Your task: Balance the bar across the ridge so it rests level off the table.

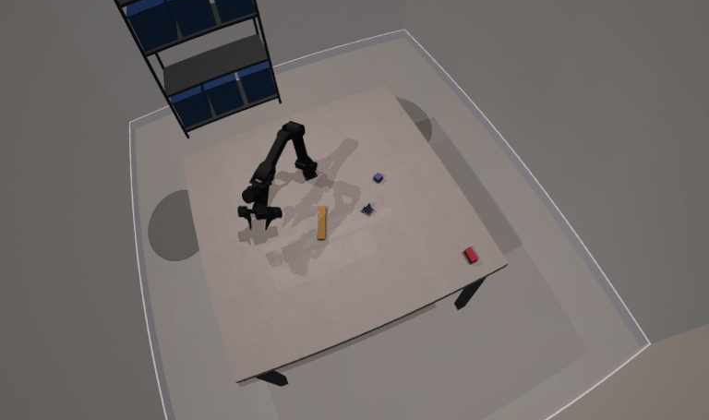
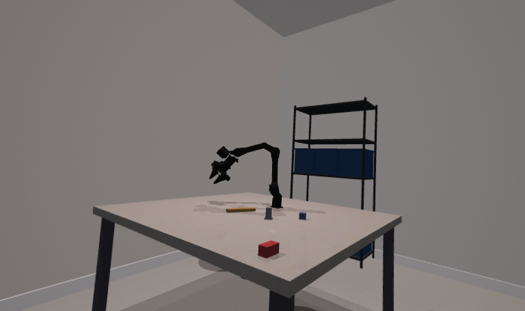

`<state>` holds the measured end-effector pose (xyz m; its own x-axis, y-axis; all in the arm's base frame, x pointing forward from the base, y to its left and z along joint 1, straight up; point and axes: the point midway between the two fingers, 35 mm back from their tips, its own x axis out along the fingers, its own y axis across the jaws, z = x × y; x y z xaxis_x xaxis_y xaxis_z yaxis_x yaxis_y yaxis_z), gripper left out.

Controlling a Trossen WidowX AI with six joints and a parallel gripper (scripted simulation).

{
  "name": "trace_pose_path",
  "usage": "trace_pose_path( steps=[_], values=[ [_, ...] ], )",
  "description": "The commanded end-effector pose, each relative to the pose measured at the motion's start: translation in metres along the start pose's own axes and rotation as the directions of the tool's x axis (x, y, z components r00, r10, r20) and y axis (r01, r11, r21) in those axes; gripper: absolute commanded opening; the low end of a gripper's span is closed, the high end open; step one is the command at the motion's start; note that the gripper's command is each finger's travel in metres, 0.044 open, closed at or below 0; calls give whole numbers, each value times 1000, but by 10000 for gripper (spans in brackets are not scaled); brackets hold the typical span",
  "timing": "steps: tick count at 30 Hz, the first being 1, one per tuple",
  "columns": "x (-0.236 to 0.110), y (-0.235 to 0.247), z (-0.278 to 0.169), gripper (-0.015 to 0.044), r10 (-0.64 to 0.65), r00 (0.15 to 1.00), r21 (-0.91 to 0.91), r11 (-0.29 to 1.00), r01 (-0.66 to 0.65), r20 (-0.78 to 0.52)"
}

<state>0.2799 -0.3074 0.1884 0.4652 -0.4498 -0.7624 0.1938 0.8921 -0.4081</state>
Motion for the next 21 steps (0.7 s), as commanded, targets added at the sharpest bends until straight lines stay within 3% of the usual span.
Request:
trace_pose_path(
  steps=[1,21],
  values=[
    [2,34,5,315,77,996,50,996,-75,-33],
    [-16,160,9,315,320,926,229,934,-274,-199]
  ],
)
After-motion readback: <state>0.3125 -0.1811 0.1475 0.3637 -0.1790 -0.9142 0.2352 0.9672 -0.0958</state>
